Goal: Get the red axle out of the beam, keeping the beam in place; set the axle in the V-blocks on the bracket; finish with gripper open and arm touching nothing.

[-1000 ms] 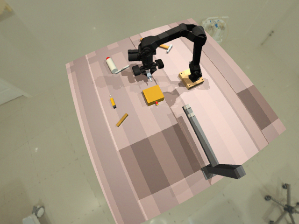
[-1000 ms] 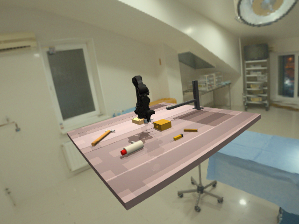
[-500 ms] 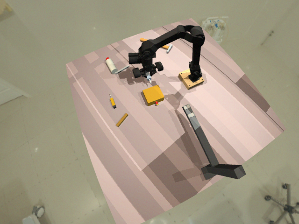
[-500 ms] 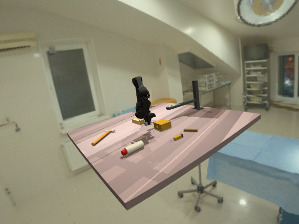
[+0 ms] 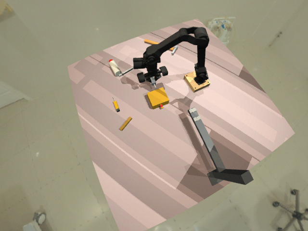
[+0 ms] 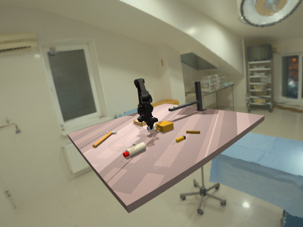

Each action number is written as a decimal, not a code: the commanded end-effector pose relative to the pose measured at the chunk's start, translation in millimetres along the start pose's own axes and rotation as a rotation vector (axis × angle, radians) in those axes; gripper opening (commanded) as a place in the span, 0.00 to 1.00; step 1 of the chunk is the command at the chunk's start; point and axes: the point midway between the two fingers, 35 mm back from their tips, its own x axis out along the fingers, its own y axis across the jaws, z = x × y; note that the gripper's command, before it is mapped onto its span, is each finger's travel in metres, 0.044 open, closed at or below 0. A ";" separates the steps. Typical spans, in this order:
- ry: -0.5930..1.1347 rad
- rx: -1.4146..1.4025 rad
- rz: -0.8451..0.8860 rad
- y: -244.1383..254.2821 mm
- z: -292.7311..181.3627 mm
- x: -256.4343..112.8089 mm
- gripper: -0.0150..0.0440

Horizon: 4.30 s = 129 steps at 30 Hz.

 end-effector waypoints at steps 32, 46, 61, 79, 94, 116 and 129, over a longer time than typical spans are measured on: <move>0.004 0.003 -0.008 -3.1 -1.0 20.7 0.88; 0.005 0.004 -0.009 -2.7 -0.8 -11.5 1.00; 0.007 -0.013 -0.016 2.5 -22.5 -29.3 1.00; 0.023 -0.053 -0.008 5.2 -200.4 -33.7 1.00; 0.023 -0.053 -0.008 5.9 -201.2 -10.8 1.00; 0.023 -0.053 -0.008 4.5 -201.4 15.7 1.00; 0.022 -0.057 -0.005 5.5 -201.3 14.5 0.60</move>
